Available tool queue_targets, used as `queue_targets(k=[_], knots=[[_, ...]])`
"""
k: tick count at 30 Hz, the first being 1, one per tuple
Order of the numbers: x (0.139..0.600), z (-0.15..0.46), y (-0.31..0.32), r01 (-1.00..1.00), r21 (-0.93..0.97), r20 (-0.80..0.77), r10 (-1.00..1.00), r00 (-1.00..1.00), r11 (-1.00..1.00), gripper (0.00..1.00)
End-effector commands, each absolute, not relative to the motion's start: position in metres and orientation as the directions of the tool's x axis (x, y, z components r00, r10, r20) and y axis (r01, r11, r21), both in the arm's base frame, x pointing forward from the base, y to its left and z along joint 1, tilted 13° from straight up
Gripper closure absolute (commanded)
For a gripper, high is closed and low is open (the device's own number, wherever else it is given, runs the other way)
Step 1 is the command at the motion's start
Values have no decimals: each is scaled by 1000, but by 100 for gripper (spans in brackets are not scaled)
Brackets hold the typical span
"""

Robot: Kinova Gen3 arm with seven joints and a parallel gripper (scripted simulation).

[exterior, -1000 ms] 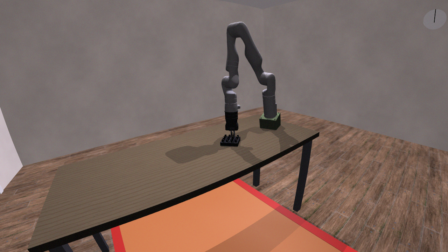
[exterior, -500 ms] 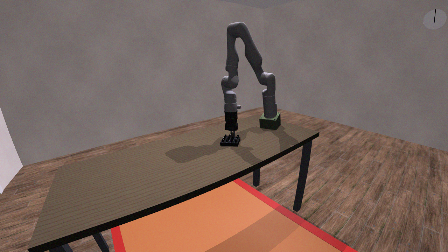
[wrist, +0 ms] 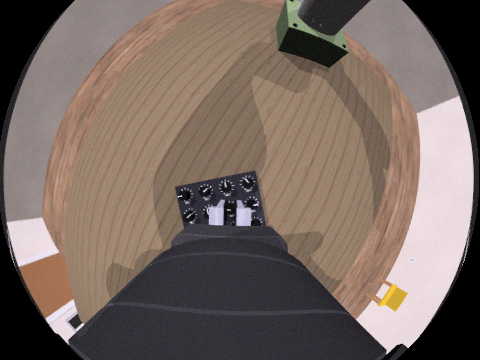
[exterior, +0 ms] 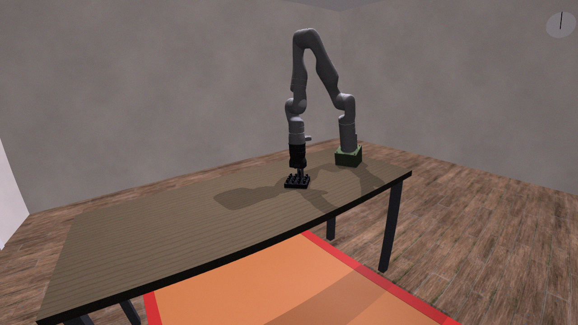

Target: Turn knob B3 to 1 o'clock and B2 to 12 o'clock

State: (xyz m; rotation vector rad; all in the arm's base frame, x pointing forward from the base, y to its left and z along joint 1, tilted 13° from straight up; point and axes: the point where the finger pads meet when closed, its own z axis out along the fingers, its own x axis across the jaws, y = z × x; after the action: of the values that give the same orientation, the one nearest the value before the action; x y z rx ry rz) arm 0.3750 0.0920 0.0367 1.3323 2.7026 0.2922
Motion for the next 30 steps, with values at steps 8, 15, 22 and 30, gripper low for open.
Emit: queue_targets(k=[8,15,22,30], knots=[[375,37,92,853,223,15,873,-487,472,70],[375,37,92,895,221,36,914,-404,387,70],[375,37,92,944,213,67,960,-272,253,70],[375,37,92,971,203,93,984,-150,128,70]])
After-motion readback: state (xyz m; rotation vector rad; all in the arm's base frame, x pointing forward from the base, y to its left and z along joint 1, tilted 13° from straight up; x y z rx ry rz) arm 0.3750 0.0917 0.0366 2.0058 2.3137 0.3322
